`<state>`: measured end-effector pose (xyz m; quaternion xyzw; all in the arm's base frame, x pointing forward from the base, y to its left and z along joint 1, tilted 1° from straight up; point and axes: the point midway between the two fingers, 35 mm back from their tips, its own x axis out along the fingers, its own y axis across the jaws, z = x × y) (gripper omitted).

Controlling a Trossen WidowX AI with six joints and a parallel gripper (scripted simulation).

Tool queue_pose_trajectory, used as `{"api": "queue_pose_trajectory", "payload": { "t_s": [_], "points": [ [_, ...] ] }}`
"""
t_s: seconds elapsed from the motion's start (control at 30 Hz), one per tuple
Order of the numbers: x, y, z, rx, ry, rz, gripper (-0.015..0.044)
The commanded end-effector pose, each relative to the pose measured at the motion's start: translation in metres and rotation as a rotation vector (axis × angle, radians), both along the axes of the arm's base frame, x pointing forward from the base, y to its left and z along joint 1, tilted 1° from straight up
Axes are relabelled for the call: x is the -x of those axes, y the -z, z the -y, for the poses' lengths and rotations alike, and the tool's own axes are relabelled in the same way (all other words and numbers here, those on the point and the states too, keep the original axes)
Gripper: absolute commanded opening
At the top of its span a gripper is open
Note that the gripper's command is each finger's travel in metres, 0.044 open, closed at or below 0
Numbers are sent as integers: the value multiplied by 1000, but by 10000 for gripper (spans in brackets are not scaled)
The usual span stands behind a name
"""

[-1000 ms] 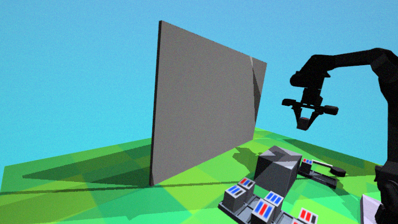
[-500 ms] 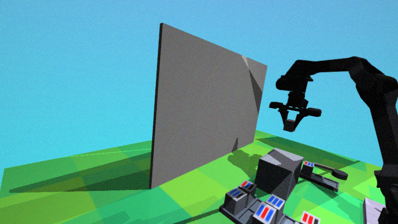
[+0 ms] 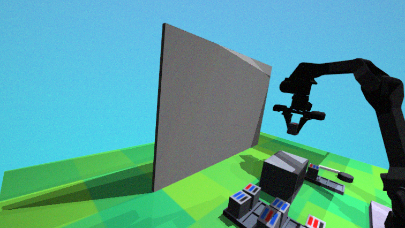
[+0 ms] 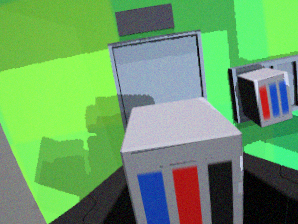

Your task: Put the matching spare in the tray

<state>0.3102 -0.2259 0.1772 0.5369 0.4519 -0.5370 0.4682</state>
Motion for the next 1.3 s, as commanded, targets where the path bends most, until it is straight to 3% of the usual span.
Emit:
{"api": "queue_pose_trajectory", "payload": {
  "t_s": [0.0, 1.27],
  "points": [
    [-1, 4, 0, -5, 4, -2, 0],
    [-5, 30, 3, -5, 4, -2, 0]
  ]
}}
